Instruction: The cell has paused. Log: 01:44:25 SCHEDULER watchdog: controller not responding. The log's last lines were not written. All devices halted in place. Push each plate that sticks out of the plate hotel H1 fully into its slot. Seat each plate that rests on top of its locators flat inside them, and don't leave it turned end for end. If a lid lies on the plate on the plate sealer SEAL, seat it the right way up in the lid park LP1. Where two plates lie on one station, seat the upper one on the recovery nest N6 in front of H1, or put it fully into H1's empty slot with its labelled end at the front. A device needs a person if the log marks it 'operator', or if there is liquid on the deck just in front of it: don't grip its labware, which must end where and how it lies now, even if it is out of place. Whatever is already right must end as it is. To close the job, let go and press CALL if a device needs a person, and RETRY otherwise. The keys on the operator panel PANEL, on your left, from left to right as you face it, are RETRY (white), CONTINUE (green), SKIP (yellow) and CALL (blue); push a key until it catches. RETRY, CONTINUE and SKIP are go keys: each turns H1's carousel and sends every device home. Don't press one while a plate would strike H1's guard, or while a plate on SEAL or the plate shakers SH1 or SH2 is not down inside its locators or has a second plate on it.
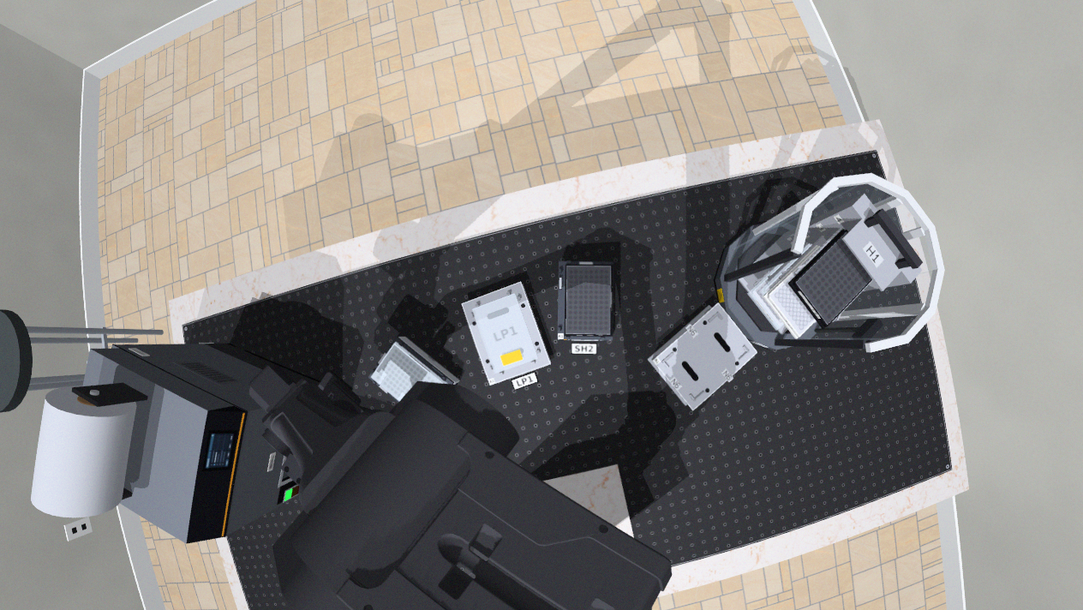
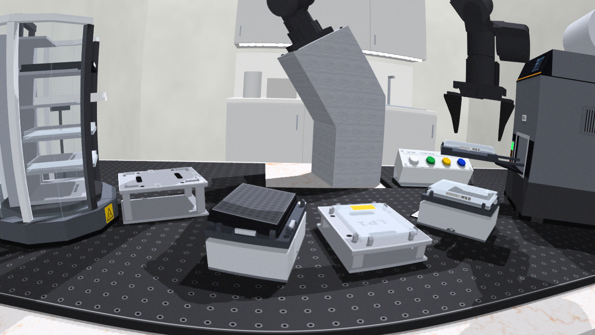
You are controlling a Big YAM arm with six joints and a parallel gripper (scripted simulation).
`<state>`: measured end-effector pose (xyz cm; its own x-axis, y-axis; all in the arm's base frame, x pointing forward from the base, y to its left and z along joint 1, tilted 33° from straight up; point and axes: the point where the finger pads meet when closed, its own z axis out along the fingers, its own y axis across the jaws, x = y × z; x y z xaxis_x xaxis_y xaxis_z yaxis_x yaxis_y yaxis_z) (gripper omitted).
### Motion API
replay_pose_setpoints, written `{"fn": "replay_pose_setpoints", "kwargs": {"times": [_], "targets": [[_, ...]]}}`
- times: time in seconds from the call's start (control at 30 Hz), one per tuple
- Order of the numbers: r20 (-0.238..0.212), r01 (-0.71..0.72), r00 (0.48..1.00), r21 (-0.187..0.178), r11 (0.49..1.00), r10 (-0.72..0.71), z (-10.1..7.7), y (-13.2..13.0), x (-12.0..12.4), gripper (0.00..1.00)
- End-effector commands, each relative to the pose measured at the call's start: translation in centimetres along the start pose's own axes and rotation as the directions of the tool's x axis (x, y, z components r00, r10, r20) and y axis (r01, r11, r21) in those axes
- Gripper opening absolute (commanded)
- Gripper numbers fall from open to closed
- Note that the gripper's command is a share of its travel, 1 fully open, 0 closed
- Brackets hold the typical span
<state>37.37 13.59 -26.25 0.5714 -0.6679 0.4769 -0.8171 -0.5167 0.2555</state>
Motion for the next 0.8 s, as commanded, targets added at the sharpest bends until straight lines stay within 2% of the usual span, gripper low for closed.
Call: {"fn": "replay_pose_setpoints", "kwargs": {"times": [0.0, 0.27, 0.37, 0.77], "targets": [[-0.003, 0.005, 1.000, 0.022, 1.000, -0.005, -2.3, -0.4, -0.6, 1.00], [-0.003, 0.004, 1.000, 0.025, 1.000, -0.004, -4.5, -0.5, -0.6, 1.00], [-0.004, 0.007, 1.000, 0.019, 1.000, -0.007, -4.4, -0.3, -0.7, 1.00], [-0.001, -0.007, 1.000, 0.045, 0.999, 0.007, -8.4, -1.6, -0.5, 1.00]]}}
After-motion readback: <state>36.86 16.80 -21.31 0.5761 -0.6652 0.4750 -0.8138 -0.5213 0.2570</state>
